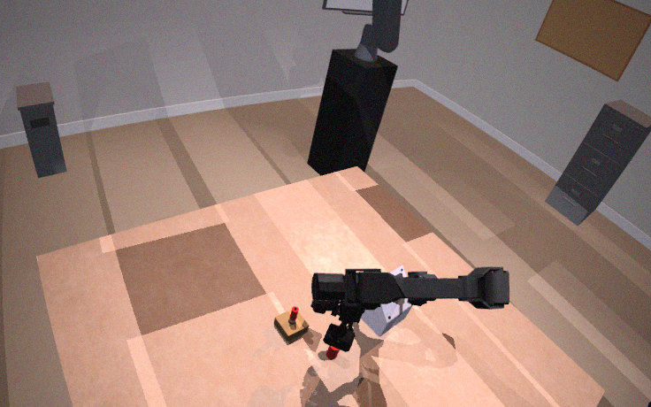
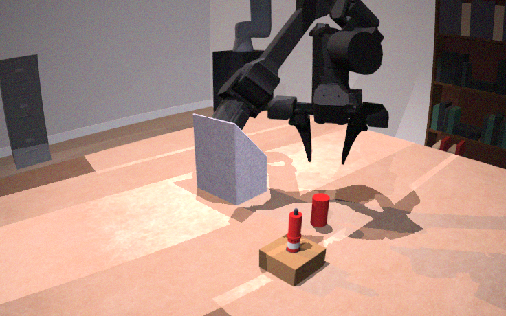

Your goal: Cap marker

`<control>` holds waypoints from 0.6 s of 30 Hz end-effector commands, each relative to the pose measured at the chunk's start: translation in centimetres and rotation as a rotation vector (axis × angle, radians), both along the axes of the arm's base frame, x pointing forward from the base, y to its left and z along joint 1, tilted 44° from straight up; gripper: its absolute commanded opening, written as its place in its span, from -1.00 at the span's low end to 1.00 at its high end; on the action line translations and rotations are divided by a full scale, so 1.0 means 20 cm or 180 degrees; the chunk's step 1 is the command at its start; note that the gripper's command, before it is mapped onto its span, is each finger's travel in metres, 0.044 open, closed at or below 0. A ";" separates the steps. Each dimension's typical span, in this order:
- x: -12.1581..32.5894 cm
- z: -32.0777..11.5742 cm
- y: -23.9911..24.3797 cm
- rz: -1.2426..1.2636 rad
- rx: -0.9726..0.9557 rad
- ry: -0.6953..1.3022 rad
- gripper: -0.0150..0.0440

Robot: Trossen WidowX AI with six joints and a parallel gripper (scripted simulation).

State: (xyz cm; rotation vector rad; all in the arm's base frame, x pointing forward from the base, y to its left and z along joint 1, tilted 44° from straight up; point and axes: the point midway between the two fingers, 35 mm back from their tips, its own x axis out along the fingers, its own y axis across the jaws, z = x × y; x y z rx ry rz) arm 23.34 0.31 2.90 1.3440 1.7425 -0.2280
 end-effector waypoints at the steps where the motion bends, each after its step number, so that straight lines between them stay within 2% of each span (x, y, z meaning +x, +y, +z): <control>1: -0.01 -0.08 0.08 -0.0016 0.0030 0.0042 0.36; 18: -0.02 -0.20 0.19 -0.0016 0.0033 0.0042 0.36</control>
